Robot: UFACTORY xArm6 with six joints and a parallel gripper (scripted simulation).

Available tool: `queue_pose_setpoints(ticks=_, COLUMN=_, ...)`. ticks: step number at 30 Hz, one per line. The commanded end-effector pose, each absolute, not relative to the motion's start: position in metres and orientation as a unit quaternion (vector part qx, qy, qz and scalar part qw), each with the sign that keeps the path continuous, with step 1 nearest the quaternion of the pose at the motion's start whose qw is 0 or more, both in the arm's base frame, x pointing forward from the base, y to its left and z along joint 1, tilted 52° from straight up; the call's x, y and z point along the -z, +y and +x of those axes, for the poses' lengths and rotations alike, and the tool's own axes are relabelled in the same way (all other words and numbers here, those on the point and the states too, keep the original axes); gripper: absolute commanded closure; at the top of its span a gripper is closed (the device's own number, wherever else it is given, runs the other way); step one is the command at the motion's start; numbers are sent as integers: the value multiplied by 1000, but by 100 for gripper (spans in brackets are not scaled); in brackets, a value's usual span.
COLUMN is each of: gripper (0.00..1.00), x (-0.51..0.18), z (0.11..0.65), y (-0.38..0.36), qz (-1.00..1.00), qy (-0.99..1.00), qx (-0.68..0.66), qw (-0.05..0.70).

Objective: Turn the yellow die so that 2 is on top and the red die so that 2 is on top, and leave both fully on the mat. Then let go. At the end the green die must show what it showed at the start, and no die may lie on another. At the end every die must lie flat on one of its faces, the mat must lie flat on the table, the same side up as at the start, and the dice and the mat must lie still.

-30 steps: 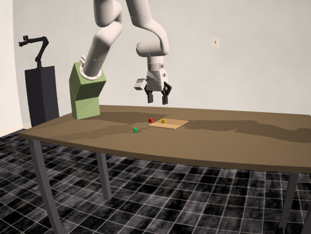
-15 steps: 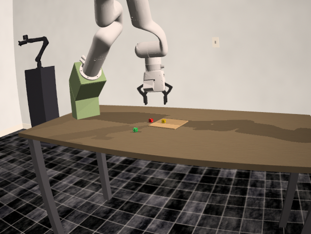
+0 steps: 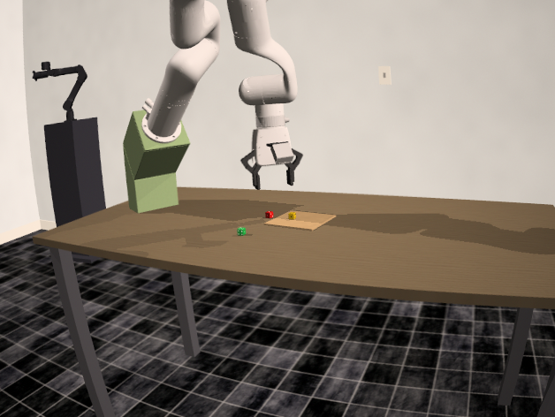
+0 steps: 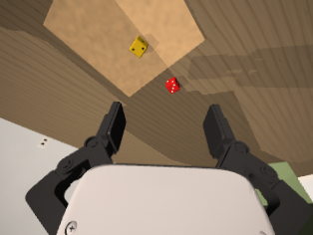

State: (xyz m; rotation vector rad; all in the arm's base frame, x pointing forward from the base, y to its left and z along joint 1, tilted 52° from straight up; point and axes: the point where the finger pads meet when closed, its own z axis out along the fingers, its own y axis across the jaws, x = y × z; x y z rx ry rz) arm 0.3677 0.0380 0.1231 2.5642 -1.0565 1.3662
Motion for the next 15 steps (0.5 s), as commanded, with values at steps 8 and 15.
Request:
queue_pose_setpoints(ticks=8, gripper=0, x=-116, z=364, y=37, qz=881, qy=-182, qx=-424, qw=107)
queue_pose_setpoints(ticks=15, gripper=0, x=-111, z=361, y=36, qz=895, qy=-90, qx=-411, qw=149)
